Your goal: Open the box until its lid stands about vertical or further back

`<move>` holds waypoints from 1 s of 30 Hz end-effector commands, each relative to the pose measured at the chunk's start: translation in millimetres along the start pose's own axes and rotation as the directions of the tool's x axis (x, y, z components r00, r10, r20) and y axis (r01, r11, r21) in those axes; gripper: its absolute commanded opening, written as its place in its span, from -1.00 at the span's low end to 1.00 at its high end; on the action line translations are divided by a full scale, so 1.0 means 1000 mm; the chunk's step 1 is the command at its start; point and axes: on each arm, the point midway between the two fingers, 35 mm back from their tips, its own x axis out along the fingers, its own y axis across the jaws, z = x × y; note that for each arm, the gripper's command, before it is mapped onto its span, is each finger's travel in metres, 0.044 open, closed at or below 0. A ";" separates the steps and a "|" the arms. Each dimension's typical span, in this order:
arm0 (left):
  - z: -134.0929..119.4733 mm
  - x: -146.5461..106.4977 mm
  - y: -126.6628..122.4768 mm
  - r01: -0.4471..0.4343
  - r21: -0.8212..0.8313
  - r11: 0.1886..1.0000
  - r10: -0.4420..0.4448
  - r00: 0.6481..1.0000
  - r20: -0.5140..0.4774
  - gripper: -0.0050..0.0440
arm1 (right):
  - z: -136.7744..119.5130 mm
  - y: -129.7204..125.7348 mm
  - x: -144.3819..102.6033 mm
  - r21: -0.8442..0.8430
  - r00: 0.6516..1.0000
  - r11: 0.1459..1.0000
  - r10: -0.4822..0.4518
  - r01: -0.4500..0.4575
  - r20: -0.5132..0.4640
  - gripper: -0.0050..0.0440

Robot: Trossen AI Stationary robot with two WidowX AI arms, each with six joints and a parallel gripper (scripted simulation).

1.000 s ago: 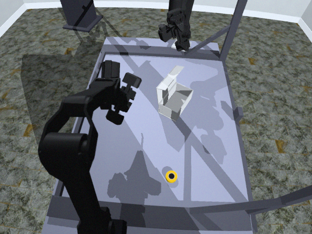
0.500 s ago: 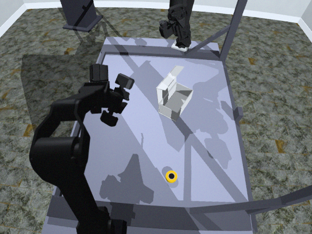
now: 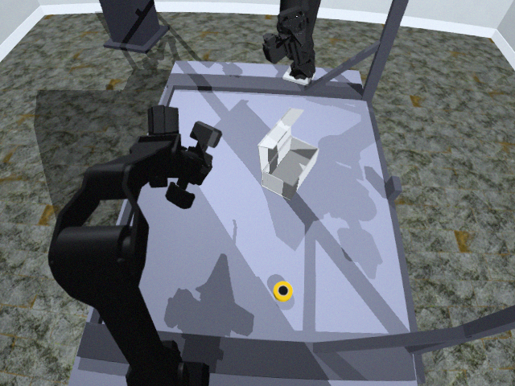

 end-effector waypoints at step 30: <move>0.001 -0.007 -0.010 0.026 0.014 1.000 -0.026 1.000 0.010 -1.00 | -0.003 0.006 0.000 -0.012 1.000 1.000 0.013 -0.013 -0.005 1.00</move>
